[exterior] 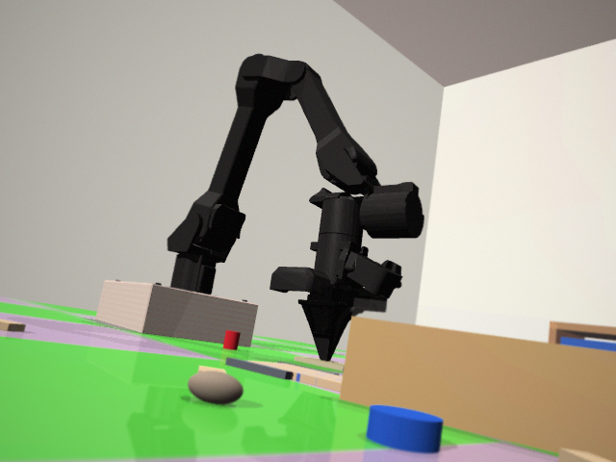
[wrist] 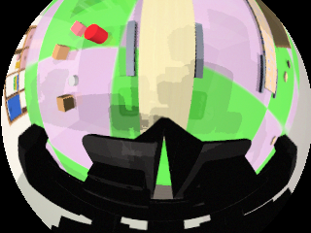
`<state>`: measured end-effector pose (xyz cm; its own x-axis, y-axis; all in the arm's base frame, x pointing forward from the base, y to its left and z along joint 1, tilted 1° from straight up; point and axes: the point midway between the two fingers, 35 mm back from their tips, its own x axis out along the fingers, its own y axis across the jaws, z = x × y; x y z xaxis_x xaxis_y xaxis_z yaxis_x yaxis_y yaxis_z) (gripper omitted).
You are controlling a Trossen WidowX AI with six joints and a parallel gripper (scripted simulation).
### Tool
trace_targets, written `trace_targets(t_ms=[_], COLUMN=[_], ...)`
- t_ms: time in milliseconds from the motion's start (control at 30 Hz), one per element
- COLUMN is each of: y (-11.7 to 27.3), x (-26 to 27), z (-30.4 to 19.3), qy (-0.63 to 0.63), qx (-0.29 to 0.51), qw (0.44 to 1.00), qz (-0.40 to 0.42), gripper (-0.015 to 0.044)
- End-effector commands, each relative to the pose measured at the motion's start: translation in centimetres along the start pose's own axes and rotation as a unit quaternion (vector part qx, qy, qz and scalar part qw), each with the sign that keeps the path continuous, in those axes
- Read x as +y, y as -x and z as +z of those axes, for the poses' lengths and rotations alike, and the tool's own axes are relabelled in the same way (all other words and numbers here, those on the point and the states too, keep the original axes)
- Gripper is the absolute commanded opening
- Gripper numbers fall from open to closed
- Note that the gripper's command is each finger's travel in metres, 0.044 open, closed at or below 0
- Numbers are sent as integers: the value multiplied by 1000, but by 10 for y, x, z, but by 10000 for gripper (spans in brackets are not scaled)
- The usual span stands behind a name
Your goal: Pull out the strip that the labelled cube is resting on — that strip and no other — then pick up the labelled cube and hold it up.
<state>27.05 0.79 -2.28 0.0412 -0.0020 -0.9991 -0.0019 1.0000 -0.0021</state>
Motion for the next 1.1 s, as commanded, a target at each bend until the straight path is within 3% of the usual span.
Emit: trace_targets(t_ms=[0,1067], y=[-6,-5], x=[0,-2], z=[-16,-60], qy=[-3,-3], qx=[17,19], qw=[1000,1000], qz=[0,0], gripper=[0,0])
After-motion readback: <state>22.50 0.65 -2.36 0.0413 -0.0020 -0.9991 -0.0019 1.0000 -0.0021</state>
